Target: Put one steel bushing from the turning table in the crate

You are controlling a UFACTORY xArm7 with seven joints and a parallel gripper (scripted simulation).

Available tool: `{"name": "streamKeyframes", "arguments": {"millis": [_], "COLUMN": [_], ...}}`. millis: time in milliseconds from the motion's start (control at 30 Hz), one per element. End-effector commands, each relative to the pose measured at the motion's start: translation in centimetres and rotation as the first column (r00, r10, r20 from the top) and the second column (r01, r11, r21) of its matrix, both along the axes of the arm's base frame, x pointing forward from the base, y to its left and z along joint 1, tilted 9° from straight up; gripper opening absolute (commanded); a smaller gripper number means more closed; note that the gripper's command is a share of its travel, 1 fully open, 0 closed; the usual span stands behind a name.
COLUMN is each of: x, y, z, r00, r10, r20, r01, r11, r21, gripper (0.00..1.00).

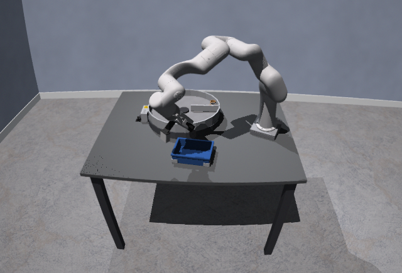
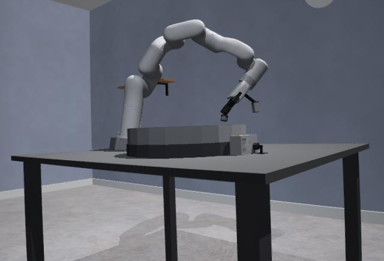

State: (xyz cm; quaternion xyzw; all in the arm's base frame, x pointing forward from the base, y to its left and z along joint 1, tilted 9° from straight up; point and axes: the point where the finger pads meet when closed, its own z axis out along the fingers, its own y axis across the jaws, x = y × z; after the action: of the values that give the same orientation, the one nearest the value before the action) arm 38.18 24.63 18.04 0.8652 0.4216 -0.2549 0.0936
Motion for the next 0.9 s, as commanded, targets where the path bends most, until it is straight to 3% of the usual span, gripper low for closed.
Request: {"name": "streamKeyframes", "arguments": {"millis": [0, 467, 867], "x": [0.1, 0.1, 0.4], "y": [0.1, 0.2, 1.1], "z": [0.2, 0.0, -5.2], "r00": [1.000, 1.000, 1.000], "r10": [0.000, 0.000, 0.000], "r20": [0.004, 0.004, 0.004], "r01": [0.000, 0.000, 0.000], "r11": [1.000, 1.000, 1.000], "r21": [0.003, 0.003, 0.003], "gripper": [0.00, 0.00, 0.00]}}
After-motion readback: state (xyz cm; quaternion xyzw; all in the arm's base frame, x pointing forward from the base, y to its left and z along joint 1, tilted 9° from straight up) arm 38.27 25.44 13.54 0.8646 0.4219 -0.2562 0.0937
